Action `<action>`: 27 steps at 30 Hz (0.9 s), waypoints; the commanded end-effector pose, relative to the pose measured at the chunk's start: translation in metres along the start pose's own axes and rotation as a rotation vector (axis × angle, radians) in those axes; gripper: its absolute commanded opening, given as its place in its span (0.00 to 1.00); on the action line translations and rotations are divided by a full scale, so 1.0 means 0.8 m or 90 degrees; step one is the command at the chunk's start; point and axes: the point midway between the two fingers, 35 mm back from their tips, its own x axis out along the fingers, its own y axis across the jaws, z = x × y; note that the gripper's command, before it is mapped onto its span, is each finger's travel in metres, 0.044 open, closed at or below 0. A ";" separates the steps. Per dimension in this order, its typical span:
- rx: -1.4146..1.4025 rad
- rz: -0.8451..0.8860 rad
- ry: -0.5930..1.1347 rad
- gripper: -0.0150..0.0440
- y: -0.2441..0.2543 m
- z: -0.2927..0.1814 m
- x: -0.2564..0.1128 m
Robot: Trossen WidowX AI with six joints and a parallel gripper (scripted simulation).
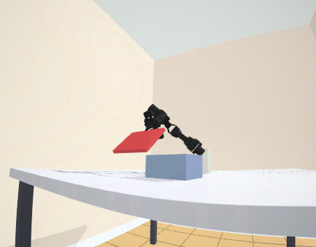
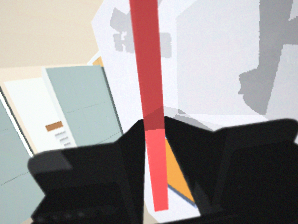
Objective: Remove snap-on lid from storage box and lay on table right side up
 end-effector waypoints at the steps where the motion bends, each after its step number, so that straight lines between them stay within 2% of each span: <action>1: 0.003 0.010 0.002 0.25 0.004 0.012 -0.004; 27: 0.003 0.011 0.000 0.25 -0.002 0.064 -0.009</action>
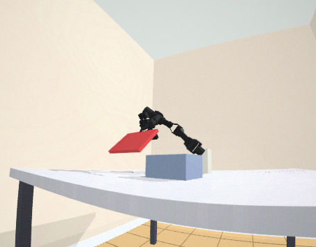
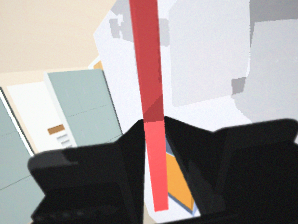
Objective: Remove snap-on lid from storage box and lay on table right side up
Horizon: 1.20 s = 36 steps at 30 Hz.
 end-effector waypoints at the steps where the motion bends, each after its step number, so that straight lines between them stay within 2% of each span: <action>1: 0.000 0.010 0.003 0.25 0.002 0.001 -0.002; 36: -0.001 0.011 0.002 0.25 -0.028 -0.003 0.025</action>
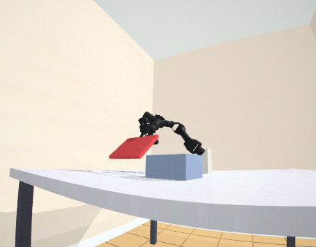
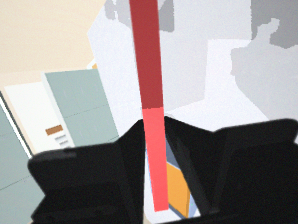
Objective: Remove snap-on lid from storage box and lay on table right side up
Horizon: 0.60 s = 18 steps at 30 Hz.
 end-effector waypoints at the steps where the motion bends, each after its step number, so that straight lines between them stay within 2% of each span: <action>1: -0.002 0.008 0.003 0.25 0.000 -0.001 0.002; 18: -0.002 0.009 0.002 0.25 -0.012 0.000 0.012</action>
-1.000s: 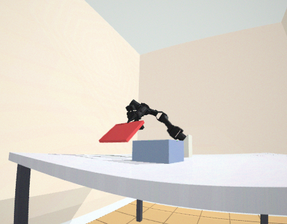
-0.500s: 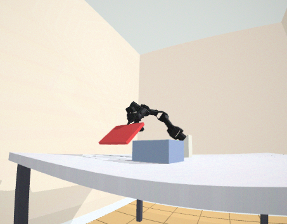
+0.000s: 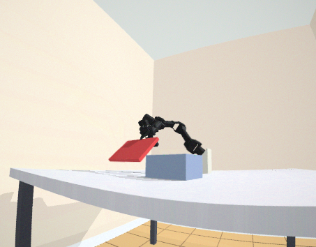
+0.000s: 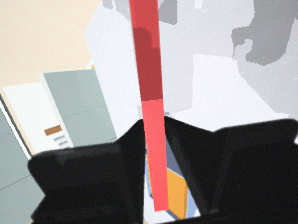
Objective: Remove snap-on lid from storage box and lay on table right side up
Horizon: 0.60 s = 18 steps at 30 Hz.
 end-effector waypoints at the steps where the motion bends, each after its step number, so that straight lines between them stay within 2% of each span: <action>1: -0.002 0.009 0.003 0.25 0.000 -0.001 0.002; 18: -0.003 0.009 0.002 0.25 -0.012 0.000 0.012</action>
